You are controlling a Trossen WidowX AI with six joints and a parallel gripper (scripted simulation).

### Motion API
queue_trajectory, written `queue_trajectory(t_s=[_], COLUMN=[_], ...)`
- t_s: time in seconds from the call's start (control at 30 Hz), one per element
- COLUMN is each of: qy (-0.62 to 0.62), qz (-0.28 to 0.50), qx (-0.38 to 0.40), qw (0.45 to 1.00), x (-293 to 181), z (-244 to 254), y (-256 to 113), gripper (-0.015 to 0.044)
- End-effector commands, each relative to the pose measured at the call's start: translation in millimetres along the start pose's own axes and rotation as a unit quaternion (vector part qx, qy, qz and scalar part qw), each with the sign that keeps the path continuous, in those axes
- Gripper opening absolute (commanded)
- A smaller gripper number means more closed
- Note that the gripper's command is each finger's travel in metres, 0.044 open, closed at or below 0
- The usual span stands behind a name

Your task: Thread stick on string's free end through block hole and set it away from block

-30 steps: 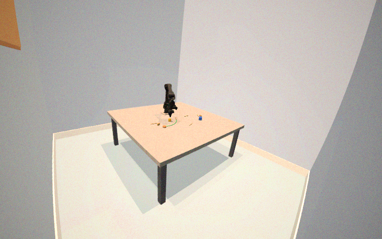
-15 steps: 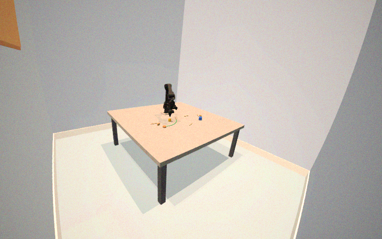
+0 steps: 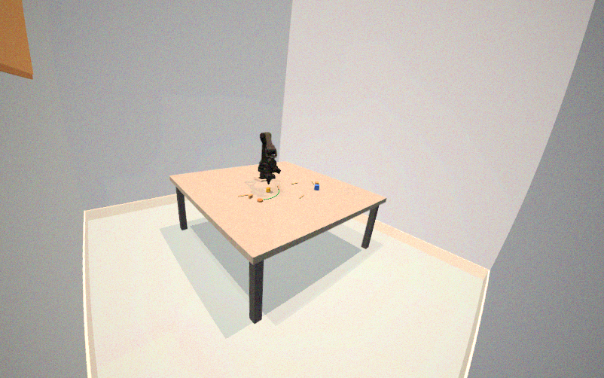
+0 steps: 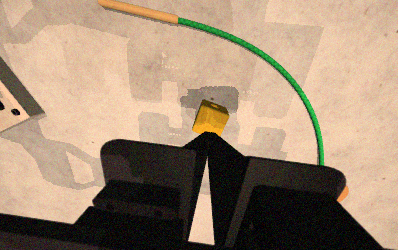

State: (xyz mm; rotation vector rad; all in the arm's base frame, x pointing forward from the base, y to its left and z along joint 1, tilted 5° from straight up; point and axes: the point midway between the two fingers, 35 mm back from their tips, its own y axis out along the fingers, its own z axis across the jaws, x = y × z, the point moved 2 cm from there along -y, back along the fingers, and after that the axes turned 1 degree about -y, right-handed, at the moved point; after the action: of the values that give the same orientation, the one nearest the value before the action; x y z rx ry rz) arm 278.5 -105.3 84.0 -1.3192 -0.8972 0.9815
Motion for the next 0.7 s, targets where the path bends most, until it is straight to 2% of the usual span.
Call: queue_trajectory(t_s=[0.0, 0.3, 0.33, 0.37, 0.67], qy=[0.0, 0.0, 0.0, 0.0, 0.0], qz=[0.0, 0.0, 0.0, 0.0, 0.0], qx=[0.0, 0.0, 0.0, 0.0, 0.0], qw=[1.0, 1.0, 1.0, 1.0, 1.0], x=[0.0, 0.0, 0.0, 0.0, 0.0], z=[0.0, 0.0, 0.0, 0.0, 0.0], y=[0.0, 0.0, 0.0, 0.0, 0.0], gripper=[0.0, 0.0236, 0.0239, 0.0239, 0.0003])
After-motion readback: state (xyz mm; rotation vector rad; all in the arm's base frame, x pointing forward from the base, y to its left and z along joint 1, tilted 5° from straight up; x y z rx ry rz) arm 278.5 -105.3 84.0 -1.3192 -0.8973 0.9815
